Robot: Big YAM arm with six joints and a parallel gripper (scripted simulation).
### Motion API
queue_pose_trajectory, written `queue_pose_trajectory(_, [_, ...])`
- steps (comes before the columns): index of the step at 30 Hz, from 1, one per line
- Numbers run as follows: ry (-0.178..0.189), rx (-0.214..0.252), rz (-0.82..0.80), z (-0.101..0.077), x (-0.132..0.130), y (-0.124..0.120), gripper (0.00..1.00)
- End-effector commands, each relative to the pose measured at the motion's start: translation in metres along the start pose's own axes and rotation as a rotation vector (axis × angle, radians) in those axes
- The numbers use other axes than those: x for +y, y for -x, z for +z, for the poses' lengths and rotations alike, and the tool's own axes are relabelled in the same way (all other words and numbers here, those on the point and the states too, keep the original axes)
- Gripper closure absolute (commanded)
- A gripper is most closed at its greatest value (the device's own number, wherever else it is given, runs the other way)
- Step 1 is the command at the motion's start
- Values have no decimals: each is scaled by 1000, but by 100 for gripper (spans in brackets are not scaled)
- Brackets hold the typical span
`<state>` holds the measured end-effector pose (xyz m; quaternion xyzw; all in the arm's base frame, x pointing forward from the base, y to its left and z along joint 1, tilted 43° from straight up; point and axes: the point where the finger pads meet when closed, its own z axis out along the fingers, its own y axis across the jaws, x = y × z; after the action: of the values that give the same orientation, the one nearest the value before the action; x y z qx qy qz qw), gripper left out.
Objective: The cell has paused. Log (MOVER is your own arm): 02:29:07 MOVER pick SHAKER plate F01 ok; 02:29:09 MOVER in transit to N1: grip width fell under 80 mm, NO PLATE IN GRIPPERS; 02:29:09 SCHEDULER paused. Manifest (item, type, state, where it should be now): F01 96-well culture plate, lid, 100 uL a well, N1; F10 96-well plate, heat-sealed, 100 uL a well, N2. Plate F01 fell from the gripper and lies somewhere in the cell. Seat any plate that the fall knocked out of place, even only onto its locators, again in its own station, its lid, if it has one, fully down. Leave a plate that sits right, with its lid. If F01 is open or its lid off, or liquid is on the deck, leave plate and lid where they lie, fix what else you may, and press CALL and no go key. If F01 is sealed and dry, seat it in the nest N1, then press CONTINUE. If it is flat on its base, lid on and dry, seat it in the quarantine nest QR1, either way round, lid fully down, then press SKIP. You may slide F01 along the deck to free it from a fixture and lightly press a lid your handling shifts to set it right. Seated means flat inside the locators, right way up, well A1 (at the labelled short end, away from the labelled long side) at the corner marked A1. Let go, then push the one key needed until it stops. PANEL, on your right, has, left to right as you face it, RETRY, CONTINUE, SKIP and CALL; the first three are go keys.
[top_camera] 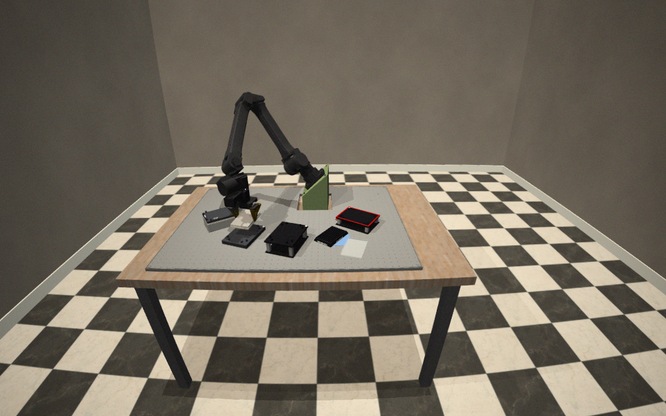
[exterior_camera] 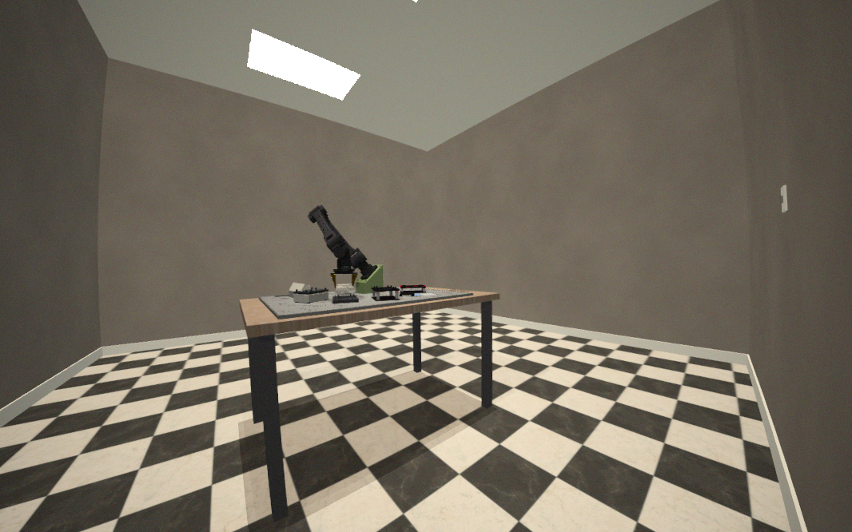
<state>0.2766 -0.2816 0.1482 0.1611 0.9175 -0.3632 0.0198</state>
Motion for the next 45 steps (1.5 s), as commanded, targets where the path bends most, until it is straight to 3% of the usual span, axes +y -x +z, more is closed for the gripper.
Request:
queue_pose_trajectory(1, [-8,-48,34,-22,-8,17,100])
queue_pose_trajectory(28, [-6,-53,39,-55,-10,18,100])
queue_pose_trajectory(31, [-2,-26,24,-43,-5,10,100])
queue_pose_trajectory(45, [-2,-26,73,-43,-5,10,100])
